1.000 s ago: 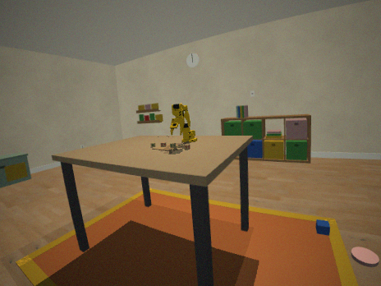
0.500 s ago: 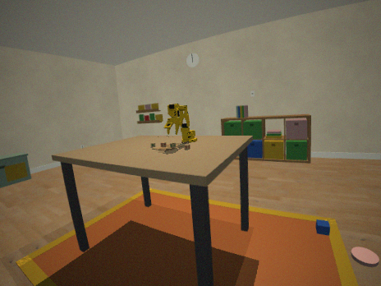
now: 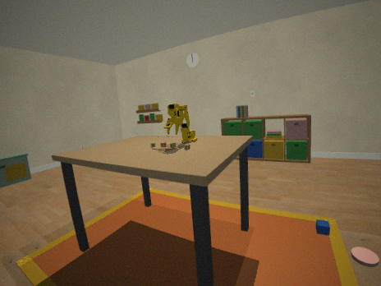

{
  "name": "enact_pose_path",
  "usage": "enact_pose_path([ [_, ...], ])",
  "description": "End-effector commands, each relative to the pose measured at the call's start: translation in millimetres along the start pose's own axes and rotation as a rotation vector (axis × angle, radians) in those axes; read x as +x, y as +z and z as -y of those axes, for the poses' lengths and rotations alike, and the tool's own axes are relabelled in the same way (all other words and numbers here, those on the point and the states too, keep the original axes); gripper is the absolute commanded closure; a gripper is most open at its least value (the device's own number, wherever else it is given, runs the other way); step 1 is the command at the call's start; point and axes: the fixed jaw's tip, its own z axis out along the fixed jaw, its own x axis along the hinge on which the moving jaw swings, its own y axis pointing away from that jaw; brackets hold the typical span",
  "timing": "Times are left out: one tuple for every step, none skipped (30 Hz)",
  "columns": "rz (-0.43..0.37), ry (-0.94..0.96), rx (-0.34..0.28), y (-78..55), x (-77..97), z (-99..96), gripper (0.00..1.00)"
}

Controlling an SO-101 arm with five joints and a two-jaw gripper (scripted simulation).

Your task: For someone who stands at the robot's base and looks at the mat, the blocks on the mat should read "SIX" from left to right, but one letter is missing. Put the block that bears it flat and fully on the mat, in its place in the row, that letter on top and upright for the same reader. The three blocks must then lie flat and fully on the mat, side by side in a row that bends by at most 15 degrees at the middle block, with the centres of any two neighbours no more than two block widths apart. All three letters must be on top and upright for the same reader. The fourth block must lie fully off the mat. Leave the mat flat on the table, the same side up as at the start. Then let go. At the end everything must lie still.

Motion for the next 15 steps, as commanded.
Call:
enact_pose_path([
  [0.066,0.009,-0.007,-9.9,-4.9,0.5,0.68],
  [0.066,0.011,-0.006,-9.9,-4.9,1.0,0.68],
  [0.066,0.016,-0.006,-9.9,-5.0,1.9,0.68],
  [0.066,0.023,-0.006,-9.9,-5.2,3.2,0.68],
  [0.066,0.032,-0.006,-9.9,-5.3,5.1,0.68],
  [0.066,0.044,-0.006,-9.9,-5.6,7.4,0.68],
  [0.066,0.059,-0.006,-9.9,-5.8,10.3,0.68],
  [0.066,0.076,-0.005,-9.9,-6.0,13.7,0.68],
  [0.066,0.095,-0.005,-9.9,-6.1,17.6,0.68],
  [0.066,0.117,-0.005,-9.9,-6.2,21.8,0.68],
  [0.066,0.14,-0.004,-9.8,-6.2,26.4,0.68],
  [0.066,0.164,-0.004,-9.8,-6.1,31.3,0.68],
  [0.066,0.19,-0.003,-9.8,-5.8,36.3,0.68],
  [0.066,0.216,-0.003,-9.8,-5.4,41.5,0.68],
  [0.066,0.216,-0.003,-9.8,-5.4,41.5,0.68],
])
